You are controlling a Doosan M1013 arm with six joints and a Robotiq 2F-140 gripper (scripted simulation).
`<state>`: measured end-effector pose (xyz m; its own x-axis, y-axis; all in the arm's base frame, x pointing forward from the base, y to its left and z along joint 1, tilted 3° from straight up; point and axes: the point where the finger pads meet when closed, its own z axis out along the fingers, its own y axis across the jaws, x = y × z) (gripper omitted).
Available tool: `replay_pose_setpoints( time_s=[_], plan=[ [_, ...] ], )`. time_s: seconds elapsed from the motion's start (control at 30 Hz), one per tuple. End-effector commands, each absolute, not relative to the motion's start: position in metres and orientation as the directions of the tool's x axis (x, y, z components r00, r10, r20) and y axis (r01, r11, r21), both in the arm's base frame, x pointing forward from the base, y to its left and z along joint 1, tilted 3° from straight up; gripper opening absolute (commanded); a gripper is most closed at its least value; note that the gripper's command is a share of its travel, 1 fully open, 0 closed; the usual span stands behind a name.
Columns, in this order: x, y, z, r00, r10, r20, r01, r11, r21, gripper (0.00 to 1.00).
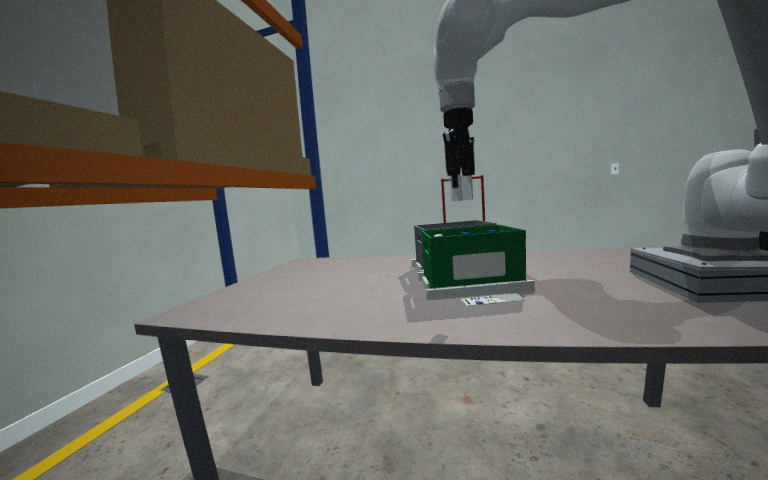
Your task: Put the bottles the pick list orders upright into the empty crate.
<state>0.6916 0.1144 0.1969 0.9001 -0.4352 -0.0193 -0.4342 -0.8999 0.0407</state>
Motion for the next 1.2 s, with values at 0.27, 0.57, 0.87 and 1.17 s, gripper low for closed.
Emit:
replay_pose_setpoints(
  time_s=[0.27, 0.57, 0.87, 1.17],
  plan=[
    [0.667, 0.158, 0.211, 0.9, -0.435, -0.019, -0.434, -0.9, 0.041, 0.38],
    [0.648, 0.191, 0.222, 0.9, -0.435, -0.019, -0.434, -0.9, 0.041, 0.38],
    [0.628, 0.224, 0.232, 0.9, -0.435, -0.019, -0.434, -0.9, 0.041, 0.38],
    [0.611, 0.253, 0.242, 0.9, -0.435, -0.019, -0.434, -0.9, 0.041, 0.38]
  ],
)
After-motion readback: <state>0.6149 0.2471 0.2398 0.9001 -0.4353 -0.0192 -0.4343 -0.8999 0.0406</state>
